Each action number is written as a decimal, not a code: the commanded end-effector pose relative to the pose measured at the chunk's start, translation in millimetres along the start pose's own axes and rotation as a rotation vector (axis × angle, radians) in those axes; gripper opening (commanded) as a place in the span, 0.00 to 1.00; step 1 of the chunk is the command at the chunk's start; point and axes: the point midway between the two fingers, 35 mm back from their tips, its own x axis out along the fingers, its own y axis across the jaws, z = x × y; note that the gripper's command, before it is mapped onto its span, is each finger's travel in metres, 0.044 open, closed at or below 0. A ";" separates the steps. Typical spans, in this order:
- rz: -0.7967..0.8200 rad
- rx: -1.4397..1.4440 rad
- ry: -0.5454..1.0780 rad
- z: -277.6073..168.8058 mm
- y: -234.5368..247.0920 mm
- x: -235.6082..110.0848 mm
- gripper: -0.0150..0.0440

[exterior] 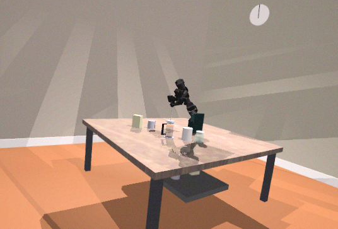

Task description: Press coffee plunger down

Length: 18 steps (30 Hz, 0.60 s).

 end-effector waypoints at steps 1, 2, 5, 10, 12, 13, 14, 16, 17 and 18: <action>0.001 -0.002 -0.002 -1.1 0.3 1.8 0.46; 0.001 -0.002 -0.002 -2.1 0.4 2.7 0.46; 0.001 -0.002 -0.002 -5.8 0.7 5.9 0.46; 0.002 -0.002 -0.001 -12.2 1.2 11.4 0.46; 0.002 -0.002 -0.001 -14.7 1.4 13.6 0.46; 0.002 -0.002 -0.001 -16.0 1.4 14.6 0.46; 0.002 -0.002 -0.001 -17.3 1.5 15.7 0.46; 0.002 -0.002 -0.001 -19.9 1.6 17.8 0.46; 0.002 -0.002 0.000 -21.2 1.7 18.9 0.46; 0.002 -0.002 0.000 -22.5 1.7 19.9 0.46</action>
